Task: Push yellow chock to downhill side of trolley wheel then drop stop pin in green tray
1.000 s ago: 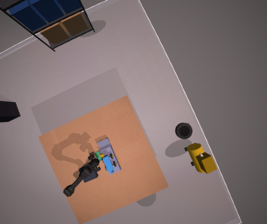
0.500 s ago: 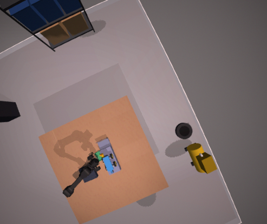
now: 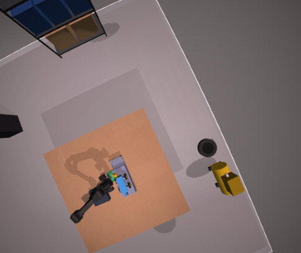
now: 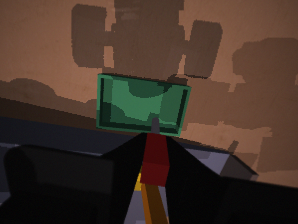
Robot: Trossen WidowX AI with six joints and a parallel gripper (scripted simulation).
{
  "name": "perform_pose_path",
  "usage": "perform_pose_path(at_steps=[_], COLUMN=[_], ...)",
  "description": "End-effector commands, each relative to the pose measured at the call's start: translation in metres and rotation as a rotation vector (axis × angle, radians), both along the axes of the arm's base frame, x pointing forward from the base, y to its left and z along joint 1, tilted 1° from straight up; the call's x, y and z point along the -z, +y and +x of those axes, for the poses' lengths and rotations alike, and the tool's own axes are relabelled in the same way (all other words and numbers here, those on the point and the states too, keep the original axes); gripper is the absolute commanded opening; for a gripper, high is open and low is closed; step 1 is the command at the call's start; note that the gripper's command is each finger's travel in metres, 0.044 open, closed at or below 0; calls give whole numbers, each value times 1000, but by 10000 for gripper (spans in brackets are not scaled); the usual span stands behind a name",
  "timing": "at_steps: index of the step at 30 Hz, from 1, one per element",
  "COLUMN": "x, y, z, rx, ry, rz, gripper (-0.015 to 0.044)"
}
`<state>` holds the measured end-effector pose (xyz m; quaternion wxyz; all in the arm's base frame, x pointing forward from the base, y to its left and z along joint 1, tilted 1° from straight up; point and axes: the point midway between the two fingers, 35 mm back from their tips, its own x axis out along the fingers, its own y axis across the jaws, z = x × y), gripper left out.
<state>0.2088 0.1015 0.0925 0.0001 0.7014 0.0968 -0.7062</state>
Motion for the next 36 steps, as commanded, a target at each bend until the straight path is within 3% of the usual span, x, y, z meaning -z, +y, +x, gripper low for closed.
perform_pose_path(at_steps=[1, 16, 23, 36], x=[12, 45, 46, 49], y=[6, 25, 21, 12], z=[-2, -6, -5, -3], rx=[-7, -7, -7, -7], ry=[6, 6, 6, 6], rz=[46, 50, 49, 48], gripper=[0, 0, 184, 190])
